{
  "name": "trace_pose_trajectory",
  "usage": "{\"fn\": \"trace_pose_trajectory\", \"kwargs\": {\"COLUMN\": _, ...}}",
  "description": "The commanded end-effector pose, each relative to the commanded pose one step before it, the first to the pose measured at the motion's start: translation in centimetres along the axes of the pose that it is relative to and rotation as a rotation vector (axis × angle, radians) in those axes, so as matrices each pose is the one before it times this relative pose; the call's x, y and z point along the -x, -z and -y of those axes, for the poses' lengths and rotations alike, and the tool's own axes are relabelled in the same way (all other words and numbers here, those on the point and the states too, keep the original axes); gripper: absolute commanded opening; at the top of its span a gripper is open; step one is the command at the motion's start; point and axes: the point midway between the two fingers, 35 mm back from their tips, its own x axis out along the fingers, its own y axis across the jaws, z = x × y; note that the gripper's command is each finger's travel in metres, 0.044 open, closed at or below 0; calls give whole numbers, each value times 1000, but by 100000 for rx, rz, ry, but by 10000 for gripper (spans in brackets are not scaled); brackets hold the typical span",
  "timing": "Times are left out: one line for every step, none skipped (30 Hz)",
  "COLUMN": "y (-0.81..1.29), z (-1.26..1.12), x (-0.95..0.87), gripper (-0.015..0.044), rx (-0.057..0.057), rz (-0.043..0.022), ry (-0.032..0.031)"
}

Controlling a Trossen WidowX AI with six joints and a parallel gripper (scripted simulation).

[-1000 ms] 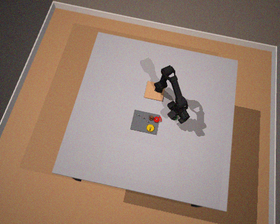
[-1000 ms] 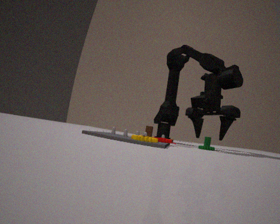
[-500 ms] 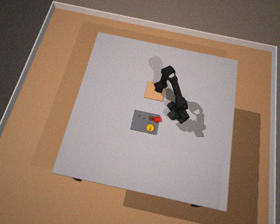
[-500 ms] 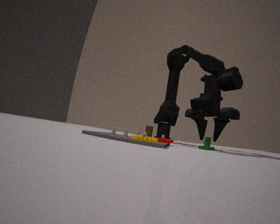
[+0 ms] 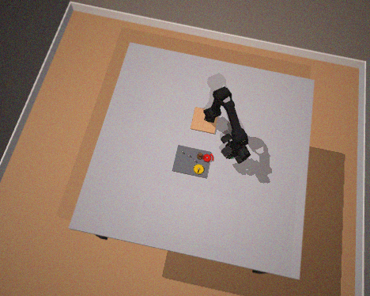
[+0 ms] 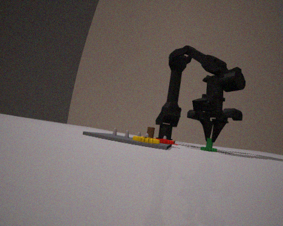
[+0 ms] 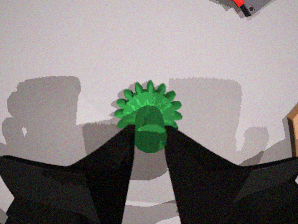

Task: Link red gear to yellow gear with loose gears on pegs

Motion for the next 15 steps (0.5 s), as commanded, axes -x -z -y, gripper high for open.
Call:
{"fn": "trace_pose_trajectory", "kwargs": {"y": -78, "z": -55, "x": 260, "gripper": 0, "rx": -234, "rz": 490, "ry": 135}}
{"fn": "trace_pose_trajectory", "kwargs": {"y": -2, "z": -55, "x": 203, "gripper": 0, "rx": 0, "rz": 0, "ry": -5}}
{"fn": "trace_pose_trajectory", "kwargs": {"y": -2, "z": -53, "x": 203, "gripper": 0, "rx": 0, "rz": 0, "ry": -4}}
{"fn": "trace_pose_trajectory", "kwargs": {"y": -2, "z": -51, "x": 204, "gripper": 0, "rx": 0, "rz": 0, "ry": -4}}
{"fn": "trace_pose_trajectory", "kwargs": {"y": -1, "z": -50, "x": 205, "gripper": 0, "rx": 0, "rz": 0, "ry": -4}}
{"fn": "trace_pose_trajectory", "kwargs": {"y": -1, "z": -48, "x": 205, "gripper": 0, "rx": 0, "rz": 0, "ry": -4}}
{"fn": "trace_pose_trajectory", "kwargs": {"y": -1, "z": -46, "x": 206, "gripper": 0, "rx": 0, "rz": 0, "ry": -4}}
{"fn": "trace_pose_trajectory", "kwargs": {"y": -1, "z": -45, "x": 206, "gripper": 0, "rx": 0, "rz": 0, "ry": -4}}
{"fn": "trace_pose_trajectory", "kwargs": {"y": 0, "z": -43, "x": 207, "gripper": 0, "rx": 0, "rz": 0, "ry": -4}}
{"fn": "trace_pose_trajectory", "kwargs": {"y": 0, "z": -41, "x": 207, "gripper": 0, "rx": 0, "rz": 0, "ry": -3}}
{"fn": "trace_pose_trajectory", "kwargs": {"y": 0, "z": -39, "x": 208, "gripper": 0, "rx": 0, "rz": 0, "ry": -3}}
{"fn": "trace_pose_trajectory", "kwargs": {"y": 0, "z": -38, "x": 208, "gripper": 0, "rx": 0, "rz": 0, "ry": -3}}
{"fn": "trace_pose_trajectory", "kwargs": {"y": 0, "z": -36, "x": 209, "gripper": 0, "rx": 0, "rz": 0, "ry": -3}}
{"fn": "trace_pose_trajectory", "kwargs": {"y": 1, "z": -34, "x": 209, "gripper": 0, "rx": 0, "rz": 0, "ry": -3}}
{"fn": "trace_pose_trajectory", "kwargs": {"y": 1, "z": -32, "x": 210, "gripper": 0, "rx": 0, "rz": 0, "ry": -3}}
